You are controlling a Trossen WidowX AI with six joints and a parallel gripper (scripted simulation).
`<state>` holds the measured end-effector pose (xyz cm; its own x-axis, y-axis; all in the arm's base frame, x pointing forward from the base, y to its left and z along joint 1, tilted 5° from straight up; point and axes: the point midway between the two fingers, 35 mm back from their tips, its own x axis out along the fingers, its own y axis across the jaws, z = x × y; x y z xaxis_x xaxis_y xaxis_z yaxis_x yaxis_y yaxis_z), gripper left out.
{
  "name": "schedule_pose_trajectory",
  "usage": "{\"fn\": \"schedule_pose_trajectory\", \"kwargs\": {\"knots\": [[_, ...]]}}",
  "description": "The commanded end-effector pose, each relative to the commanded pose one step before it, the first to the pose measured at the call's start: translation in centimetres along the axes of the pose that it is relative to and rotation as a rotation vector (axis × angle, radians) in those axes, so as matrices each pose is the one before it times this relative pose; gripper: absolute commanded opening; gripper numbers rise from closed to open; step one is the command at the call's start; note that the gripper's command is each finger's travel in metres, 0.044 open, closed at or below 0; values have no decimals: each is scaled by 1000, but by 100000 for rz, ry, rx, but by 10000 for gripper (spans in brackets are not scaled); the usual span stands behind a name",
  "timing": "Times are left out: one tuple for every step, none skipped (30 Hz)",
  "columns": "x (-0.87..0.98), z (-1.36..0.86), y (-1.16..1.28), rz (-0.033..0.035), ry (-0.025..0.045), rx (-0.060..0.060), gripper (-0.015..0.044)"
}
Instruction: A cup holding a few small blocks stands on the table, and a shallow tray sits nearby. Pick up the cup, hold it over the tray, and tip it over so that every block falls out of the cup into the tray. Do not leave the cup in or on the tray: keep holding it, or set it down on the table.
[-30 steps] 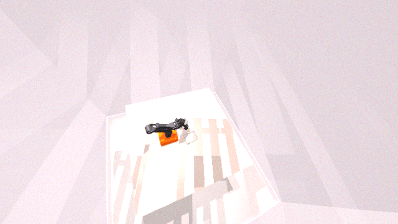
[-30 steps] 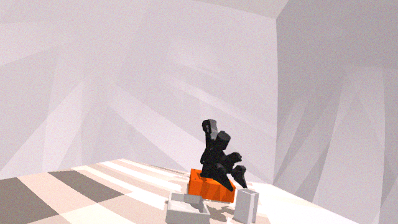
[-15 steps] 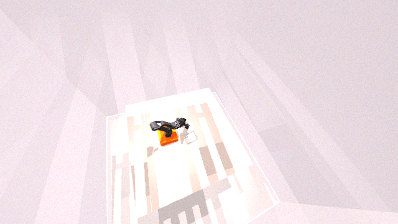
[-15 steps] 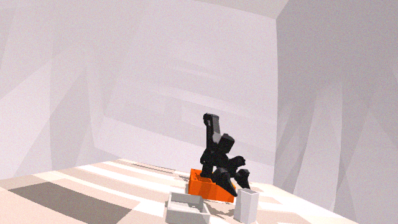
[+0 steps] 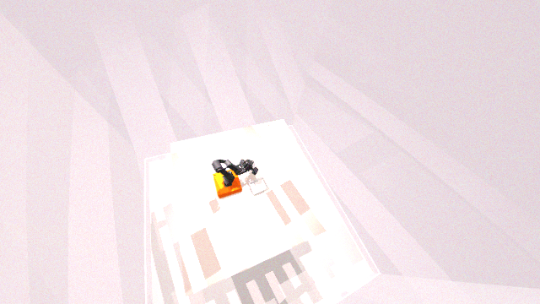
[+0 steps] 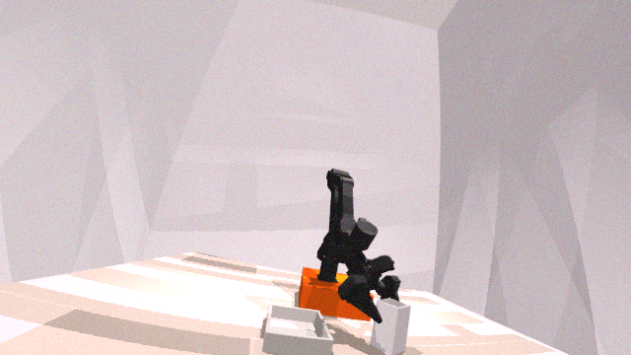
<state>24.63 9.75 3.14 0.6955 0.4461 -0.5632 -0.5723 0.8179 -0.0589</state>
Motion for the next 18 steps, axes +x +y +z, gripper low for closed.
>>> {"fn": "schedule_pose_trajectory", "kwargs": {"knots": [[570, -717, 216, 296, 1651, 886, 440], [151, -67, 20, 2, -1, 3, 440], [149, -69, 21, 2, -1, 3, 440], [124, -76, 22, 2, 1, 3, 440], [123, -78, 23, 2, 1, 3, 440], [117, -77, 23, 2, 1, 3, 440], [100, -89, 25, 2, 3, 3, 440], [99, -92, 27, 2, 3, 3, 440], [71, -68, 20, 2, 2, 2, 440], [42, -41, 12, 1, 1, 1, 440], [14, -14, 4, 0, 0, 0, 440], [0, 0, 0, 0, 0, 0, 440], [0, 0, 0, 0, 0, 0, 440], [0, 0, 0, 0, 0, 0, 440], [0, 0, 0, 0, 0, 0, 440], [0, 0, 0, 0, 0, 0, 440], [0, 0, 0, 0, 0, 0, 440], [0, 0, 0, 0, 0, 0, 440]]}}
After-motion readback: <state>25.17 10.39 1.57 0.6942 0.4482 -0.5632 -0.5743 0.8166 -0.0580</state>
